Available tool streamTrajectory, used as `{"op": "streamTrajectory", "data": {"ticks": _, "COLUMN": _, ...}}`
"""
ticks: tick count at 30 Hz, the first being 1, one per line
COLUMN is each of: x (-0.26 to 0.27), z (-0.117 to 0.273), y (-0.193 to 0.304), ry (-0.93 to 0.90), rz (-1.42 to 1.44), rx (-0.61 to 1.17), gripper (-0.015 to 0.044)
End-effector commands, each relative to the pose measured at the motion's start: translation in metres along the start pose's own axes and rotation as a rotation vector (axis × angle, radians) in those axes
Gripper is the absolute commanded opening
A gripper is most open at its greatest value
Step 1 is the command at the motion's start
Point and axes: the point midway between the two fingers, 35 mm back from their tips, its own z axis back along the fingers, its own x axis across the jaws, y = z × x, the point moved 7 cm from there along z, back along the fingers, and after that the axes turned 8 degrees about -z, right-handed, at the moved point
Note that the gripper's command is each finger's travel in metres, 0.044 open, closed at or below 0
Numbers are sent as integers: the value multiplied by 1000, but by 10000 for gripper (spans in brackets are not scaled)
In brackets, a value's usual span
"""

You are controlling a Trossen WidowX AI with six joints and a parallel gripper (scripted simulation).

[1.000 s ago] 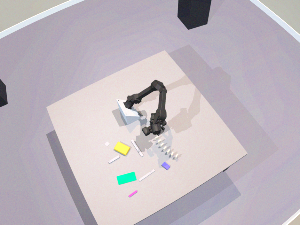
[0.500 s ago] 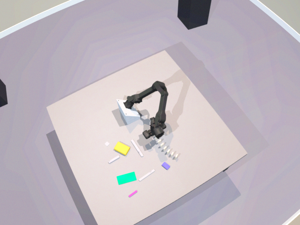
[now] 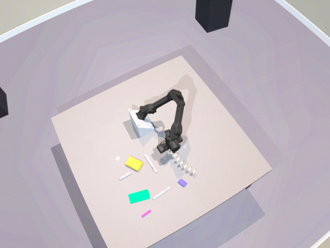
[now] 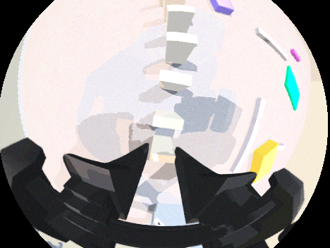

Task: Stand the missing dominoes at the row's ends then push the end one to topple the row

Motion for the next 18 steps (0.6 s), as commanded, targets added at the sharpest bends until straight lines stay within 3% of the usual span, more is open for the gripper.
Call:
{"op": "streamTrajectory", "data": {"ticks": 1, "x": 0, "z": 0, "y": 0, "ry": -2, "rz": -4, "rx": 0, "gripper": 238}}
{"op": "streamTrajectory", "data": {"ticks": 9, "x": 0, "z": 0, "y": 0, "ry": -2, "rz": -4, "rx": 0, "gripper": 440}}
{"op": "streamTrajectory", "data": {"ticks": 13, "x": -1, "z": 10, "y": -2, "ry": 1, "rz": -4, "rx": -1, "gripper": 440}}
{"op": "streamTrajectory", "data": {"ticks": 18, "x": -2, "z": 89, "y": -7, "ry": 12, "rz": -3, "rx": -2, "gripper": 440}}
